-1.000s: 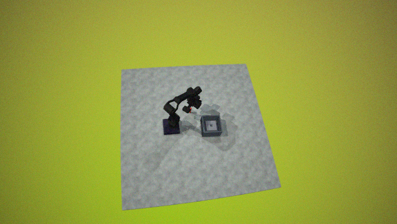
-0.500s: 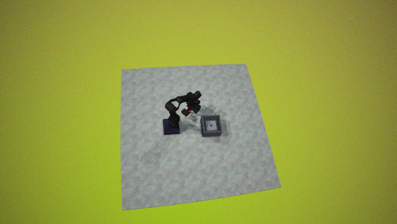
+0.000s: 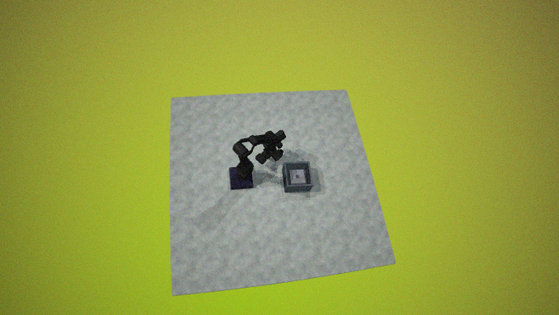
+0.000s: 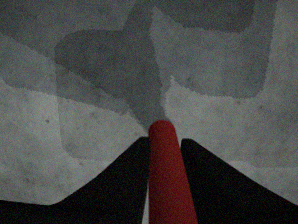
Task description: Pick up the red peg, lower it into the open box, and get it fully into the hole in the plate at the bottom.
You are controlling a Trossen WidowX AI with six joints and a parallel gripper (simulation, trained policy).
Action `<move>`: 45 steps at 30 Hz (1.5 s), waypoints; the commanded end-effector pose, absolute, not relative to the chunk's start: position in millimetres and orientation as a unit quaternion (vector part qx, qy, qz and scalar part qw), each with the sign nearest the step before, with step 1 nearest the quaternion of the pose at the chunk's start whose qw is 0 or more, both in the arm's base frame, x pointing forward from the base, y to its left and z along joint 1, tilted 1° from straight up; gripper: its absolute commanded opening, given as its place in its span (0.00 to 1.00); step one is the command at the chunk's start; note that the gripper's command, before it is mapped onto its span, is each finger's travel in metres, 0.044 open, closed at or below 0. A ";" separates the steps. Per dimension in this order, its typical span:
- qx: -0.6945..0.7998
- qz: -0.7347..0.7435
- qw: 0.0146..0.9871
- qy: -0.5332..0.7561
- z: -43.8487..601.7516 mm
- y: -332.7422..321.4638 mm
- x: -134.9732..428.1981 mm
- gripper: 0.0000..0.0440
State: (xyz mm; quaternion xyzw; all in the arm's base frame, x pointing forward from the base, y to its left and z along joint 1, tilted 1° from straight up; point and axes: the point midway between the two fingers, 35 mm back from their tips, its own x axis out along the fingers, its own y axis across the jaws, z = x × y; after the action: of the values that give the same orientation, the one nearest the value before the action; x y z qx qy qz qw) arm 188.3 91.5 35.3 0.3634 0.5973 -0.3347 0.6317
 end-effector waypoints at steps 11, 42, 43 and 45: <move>0.328 -0.312 0.698 0.555 76.1 66.5 209.2 0.00; 0.318 -0.342 0.745 0.476 146.0 -24.3 272.7 0.00; 0.319 -0.344 0.744 0.475 145.7 -27.6 274.5 0.00; 0.322 -0.348 0.743 0.472 144.7 -34.0 278.1 0.00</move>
State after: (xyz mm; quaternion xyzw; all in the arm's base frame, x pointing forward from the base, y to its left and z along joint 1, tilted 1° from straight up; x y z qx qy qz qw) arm 271.4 -22.9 145.2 0.3177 0.4769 -0.3424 0.7446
